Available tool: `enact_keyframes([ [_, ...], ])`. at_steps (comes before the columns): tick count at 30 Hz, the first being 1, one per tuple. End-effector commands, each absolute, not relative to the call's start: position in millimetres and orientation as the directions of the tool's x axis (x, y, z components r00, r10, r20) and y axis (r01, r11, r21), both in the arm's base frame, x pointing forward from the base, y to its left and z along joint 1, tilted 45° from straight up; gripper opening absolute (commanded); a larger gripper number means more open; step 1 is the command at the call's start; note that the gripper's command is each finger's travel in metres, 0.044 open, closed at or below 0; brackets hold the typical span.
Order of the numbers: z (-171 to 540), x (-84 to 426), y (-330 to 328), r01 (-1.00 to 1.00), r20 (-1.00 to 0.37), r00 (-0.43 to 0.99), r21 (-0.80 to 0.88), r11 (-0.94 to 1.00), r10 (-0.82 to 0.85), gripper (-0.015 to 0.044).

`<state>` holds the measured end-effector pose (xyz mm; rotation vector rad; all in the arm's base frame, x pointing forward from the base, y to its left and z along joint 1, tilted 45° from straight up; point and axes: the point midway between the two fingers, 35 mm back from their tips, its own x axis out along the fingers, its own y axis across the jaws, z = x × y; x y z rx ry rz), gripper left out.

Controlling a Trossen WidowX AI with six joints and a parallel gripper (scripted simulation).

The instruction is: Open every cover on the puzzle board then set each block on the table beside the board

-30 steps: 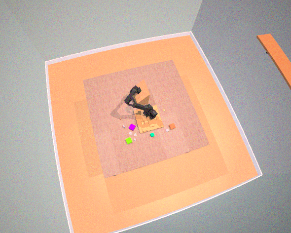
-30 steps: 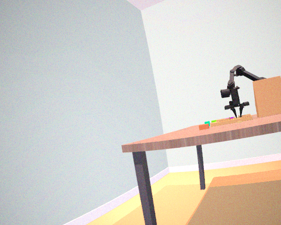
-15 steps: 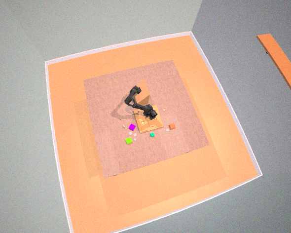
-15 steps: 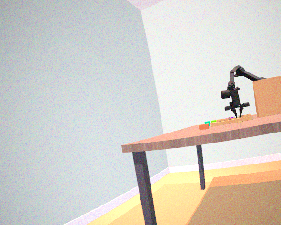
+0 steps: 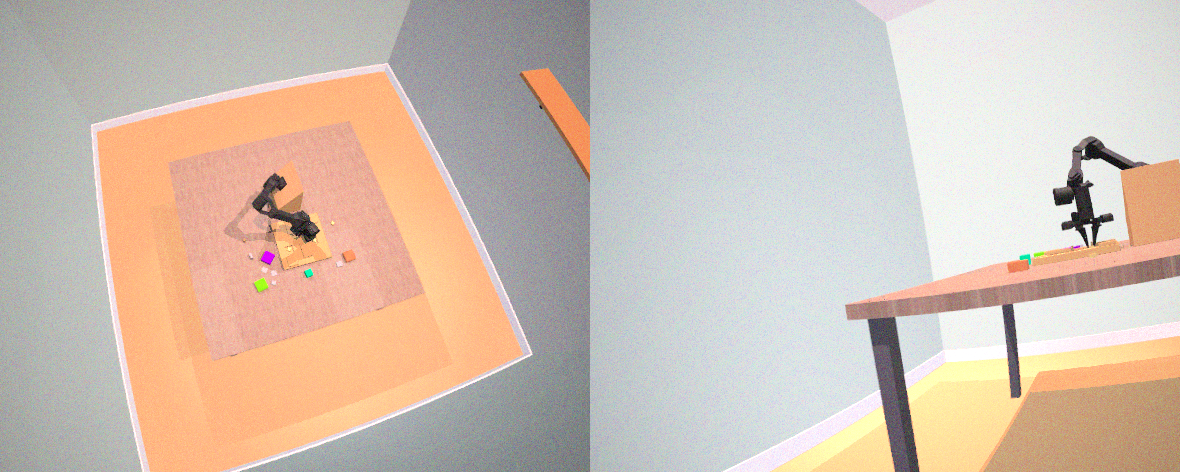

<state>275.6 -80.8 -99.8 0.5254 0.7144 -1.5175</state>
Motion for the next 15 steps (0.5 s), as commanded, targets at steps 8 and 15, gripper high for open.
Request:
enact_keyframes([
  [8,-90.4,278.1,-70.9,0.993,-0.708,-0.080,-0.119,0.007,-0.701,0.0080],
  [15,-84.2,279.0,-64.4,0.993,-0.708,-0.081,-0.120,0.007,-0.702,0.0080],
])
